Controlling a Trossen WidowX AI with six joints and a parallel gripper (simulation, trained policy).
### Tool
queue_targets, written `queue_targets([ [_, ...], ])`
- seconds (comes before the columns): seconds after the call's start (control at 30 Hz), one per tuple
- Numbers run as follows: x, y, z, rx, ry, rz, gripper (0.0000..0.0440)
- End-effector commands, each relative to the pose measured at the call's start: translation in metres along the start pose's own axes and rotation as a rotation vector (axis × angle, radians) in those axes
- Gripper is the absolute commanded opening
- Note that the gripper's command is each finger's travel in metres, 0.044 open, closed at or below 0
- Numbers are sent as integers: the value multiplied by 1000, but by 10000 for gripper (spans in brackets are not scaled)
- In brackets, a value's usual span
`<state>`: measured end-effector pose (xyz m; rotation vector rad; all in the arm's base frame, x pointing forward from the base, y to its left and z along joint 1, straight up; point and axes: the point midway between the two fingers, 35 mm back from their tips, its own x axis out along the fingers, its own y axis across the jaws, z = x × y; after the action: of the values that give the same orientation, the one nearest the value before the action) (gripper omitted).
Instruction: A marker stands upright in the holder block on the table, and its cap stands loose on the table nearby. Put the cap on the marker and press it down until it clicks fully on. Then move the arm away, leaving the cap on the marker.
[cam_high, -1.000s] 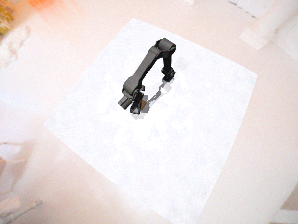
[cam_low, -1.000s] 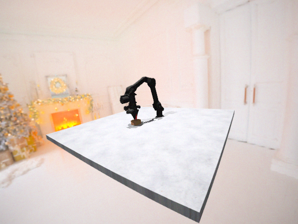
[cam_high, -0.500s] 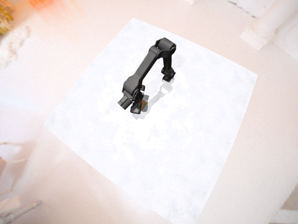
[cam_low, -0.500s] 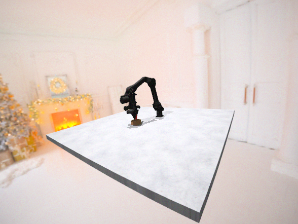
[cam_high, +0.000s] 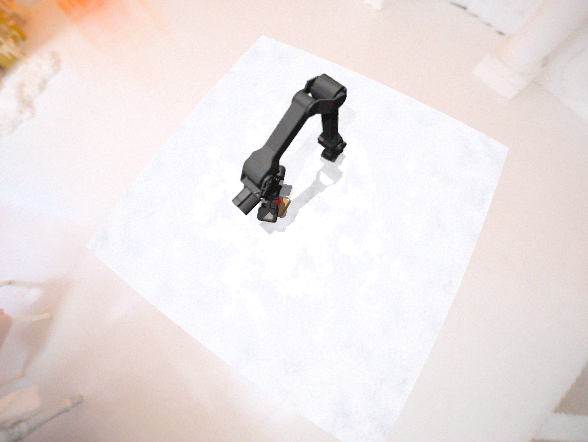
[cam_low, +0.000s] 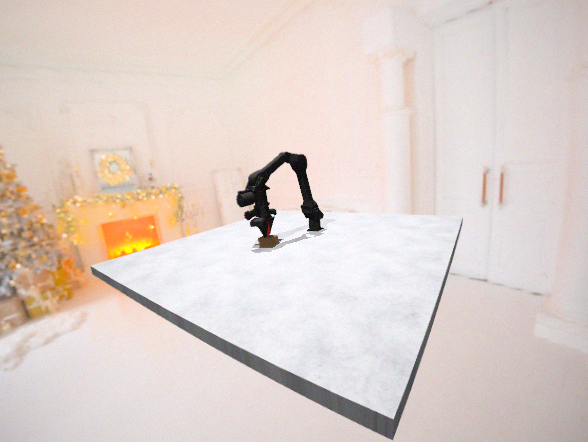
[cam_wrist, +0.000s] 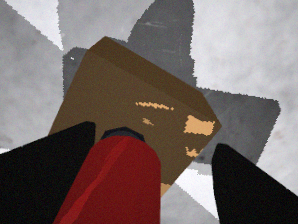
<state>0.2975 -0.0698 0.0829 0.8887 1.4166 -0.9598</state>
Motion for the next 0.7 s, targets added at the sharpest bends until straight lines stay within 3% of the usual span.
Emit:
queue_targets([
  [0.0, 4, -9, -4, -5, 14, -21, 330],
  [0.13, 0, -7, -4, -7, 2, 1, 433],
  [0.17, -2, -6, -4, -8, -3, 9, 440],
  [0.67, -51, -4, -1, 1, -71, 96, 440],
])
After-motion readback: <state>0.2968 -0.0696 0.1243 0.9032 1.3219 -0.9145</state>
